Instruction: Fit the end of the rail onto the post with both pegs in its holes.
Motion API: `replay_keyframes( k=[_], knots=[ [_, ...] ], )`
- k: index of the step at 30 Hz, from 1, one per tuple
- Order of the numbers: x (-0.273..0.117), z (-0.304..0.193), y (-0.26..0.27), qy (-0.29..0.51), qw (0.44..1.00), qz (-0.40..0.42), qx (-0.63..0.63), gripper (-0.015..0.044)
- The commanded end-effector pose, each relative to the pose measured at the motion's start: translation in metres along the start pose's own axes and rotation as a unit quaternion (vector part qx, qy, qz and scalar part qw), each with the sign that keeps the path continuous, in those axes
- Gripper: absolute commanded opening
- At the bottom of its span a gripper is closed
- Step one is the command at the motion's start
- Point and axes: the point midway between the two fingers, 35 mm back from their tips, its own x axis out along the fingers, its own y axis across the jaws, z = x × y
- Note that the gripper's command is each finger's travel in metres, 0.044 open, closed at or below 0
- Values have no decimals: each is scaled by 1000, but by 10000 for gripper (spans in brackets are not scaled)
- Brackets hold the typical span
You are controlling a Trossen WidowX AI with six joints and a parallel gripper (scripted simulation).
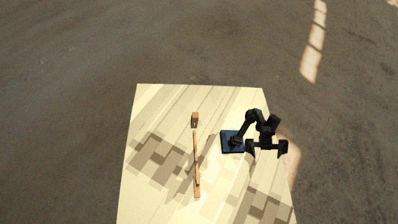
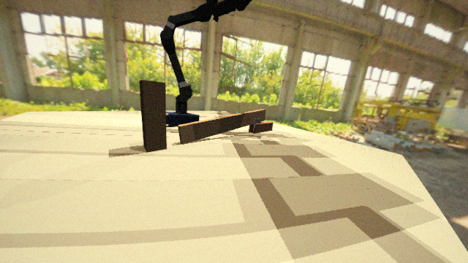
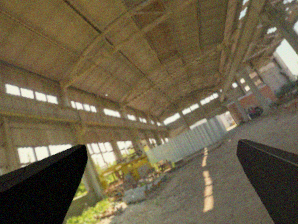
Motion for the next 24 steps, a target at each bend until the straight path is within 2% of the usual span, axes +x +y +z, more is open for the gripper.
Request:
replay_keyframes(
  k=[1, 7, 13, 18, 24],
  knots=[
    [17, -40, -48, 57, 991, -59, -104, 440],
    [24, -83, -135, 150, 945, -144, -253, 440],
    [9, -113, -229, 257, 870, -213, -364, 440],
    [-24, -134, -310, 372, 781, -248, -437, 440],
    [-86, -151, -395, 514, 666, -258, -475, 440]
  ],
)
